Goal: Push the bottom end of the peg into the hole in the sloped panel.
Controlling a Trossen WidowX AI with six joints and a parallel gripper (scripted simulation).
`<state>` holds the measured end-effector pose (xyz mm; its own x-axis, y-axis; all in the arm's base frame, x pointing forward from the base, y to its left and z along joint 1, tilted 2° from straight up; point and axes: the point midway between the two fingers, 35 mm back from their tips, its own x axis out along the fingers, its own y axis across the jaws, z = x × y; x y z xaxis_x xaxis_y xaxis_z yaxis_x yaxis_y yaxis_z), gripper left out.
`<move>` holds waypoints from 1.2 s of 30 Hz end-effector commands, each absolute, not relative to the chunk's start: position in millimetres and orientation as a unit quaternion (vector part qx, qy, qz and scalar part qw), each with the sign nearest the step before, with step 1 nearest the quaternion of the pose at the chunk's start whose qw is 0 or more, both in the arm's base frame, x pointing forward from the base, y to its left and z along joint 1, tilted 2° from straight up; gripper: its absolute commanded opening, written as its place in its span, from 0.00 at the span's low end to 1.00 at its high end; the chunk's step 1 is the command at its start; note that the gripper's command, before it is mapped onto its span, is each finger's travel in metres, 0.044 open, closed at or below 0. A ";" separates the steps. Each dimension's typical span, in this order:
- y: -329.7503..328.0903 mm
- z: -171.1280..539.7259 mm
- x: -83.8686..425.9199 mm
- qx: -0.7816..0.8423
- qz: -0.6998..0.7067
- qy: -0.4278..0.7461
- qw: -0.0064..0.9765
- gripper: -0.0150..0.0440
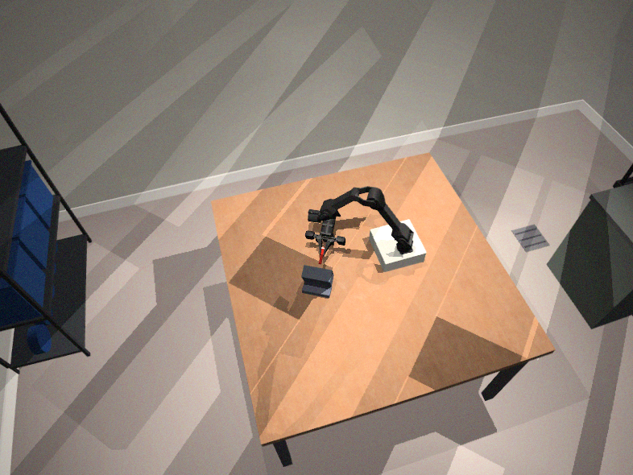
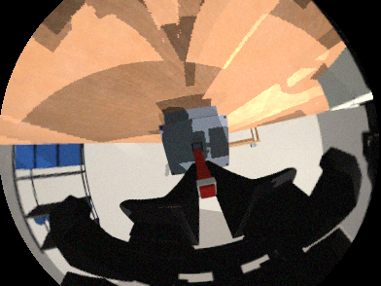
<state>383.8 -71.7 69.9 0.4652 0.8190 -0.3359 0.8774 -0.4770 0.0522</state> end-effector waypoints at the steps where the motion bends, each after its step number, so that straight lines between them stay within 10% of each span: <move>1: -66.7 67.9 384.5 0.849 -0.133 0.501 0.103 0.25; 36: -55.6 63.8 391.0 0.849 -0.133 0.500 0.108 0.25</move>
<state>392.5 -56.3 64.5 0.4661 0.8198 -0.3327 0.8767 -0.4786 0.0490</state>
